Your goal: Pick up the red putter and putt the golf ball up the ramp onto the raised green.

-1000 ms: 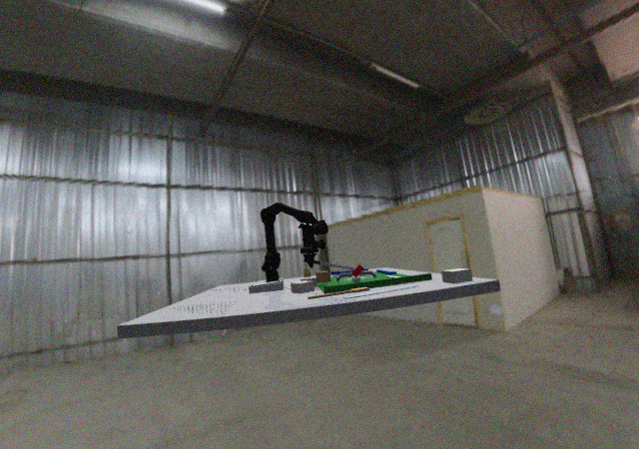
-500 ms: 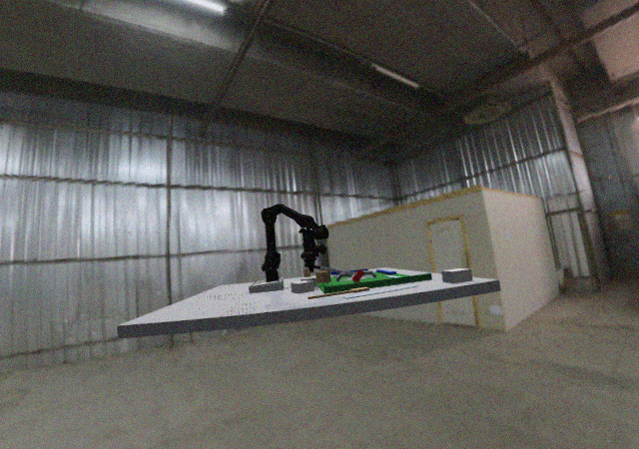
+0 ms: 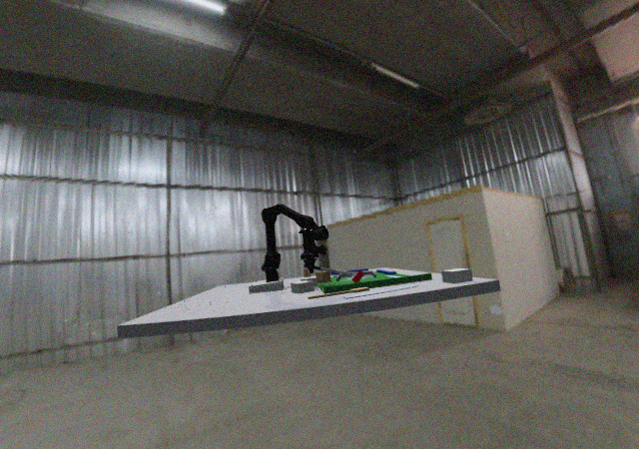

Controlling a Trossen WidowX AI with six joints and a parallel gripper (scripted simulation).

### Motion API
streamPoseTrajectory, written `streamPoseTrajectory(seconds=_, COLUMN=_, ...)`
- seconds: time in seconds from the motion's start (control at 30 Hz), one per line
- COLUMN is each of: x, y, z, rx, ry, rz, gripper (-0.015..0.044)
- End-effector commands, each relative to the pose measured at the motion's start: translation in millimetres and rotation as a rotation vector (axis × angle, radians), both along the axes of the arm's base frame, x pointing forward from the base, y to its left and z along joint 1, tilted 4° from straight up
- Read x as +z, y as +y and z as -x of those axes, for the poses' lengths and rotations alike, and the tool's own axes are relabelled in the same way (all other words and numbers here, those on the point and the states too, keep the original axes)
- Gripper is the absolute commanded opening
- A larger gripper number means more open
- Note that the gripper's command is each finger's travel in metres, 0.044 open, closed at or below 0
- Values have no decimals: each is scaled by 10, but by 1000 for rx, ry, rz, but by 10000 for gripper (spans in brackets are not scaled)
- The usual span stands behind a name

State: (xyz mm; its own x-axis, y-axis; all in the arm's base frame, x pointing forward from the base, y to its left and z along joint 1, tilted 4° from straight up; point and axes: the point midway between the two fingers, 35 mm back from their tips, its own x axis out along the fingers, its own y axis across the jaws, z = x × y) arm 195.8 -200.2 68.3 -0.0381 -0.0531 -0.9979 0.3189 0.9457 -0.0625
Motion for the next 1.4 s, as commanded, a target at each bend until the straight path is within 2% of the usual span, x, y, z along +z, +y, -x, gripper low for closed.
streamPoseTrajectory(seconds=0.0, x=5, y=-98, z=20, rx=1, ry=-3, rz=4, gripper=0)
streamPoseTrajectory(seconds=0.17, x=0, y=-273, z=79, rx=3, ry=-5, rz=7, gripper=0)
streamPoseTrajectory(seconds=0.47, x=-12, y=-227, z=77, rx=-3, ry=0, rz=2, gripper=0)
streamPoseTrajectory(seconds=0.83, x=-92, y=1017, z=-356, rx=3, ry=-9, rz=-4, gripper=0)
streamPoseTrajectory(seconds=1.07, x=-15, y=1038, z=-368, rx=3, ry=-9, rz=-4, gripper=0)
streamPoseTrajectory(seconds=1.37, x=430, y=1060, z=-384, rx=3, ry=-9, rz=-4, gripper=0)
